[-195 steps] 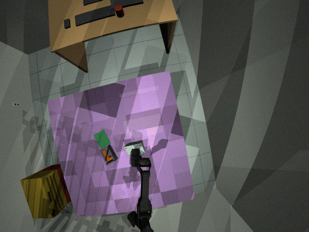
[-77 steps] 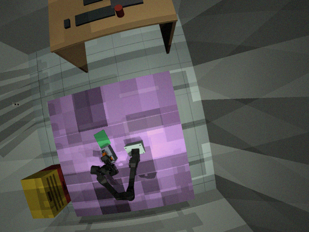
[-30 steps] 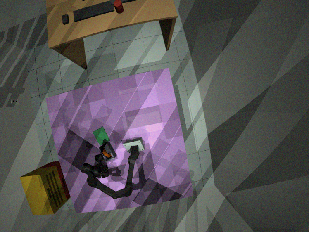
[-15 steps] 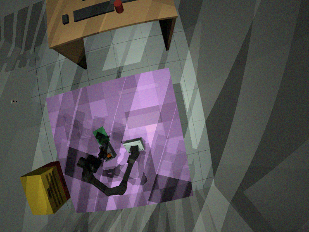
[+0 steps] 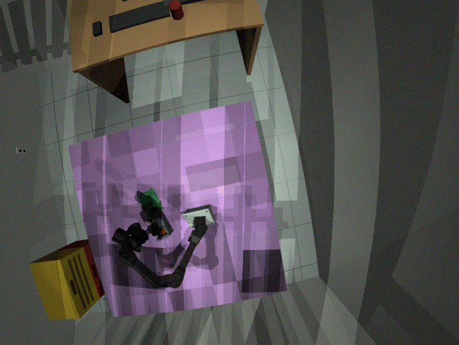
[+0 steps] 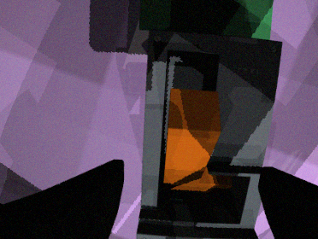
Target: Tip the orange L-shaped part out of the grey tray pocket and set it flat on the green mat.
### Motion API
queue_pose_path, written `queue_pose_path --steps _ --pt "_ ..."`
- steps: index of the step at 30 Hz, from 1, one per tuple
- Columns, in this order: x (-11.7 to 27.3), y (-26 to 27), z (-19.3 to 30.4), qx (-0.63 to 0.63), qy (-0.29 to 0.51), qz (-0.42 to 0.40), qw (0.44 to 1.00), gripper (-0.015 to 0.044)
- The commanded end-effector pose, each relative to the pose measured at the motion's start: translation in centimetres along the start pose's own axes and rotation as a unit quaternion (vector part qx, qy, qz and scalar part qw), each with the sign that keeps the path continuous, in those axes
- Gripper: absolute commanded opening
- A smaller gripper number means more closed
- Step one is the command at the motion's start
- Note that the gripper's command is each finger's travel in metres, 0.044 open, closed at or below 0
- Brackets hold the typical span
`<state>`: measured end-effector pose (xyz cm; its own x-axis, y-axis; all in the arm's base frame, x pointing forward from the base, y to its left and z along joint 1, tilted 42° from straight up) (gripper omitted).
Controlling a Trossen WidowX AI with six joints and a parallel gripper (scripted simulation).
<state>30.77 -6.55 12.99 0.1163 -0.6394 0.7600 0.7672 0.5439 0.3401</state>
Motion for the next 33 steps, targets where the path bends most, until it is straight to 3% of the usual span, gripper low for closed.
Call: queue_pose_path --steps 1,33 --pt "-1.8 -0.1 0.0 -0.008 0.006 0.002 1.0 0.028" --pt "-6.8 -0.1 0.1 -0.007 0.007 0.001 1.0 0.028"
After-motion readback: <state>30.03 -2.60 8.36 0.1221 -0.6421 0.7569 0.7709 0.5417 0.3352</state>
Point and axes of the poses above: the point midway between the two fingers, 35 mm back from their tips, its own x axis back along the fingers, its own y axis across the jaws, z = x × y, the point moved 8 cm from there along x, back along the fingers, and after that the axes turned 13 degrees about x, right-handed, at the moved point
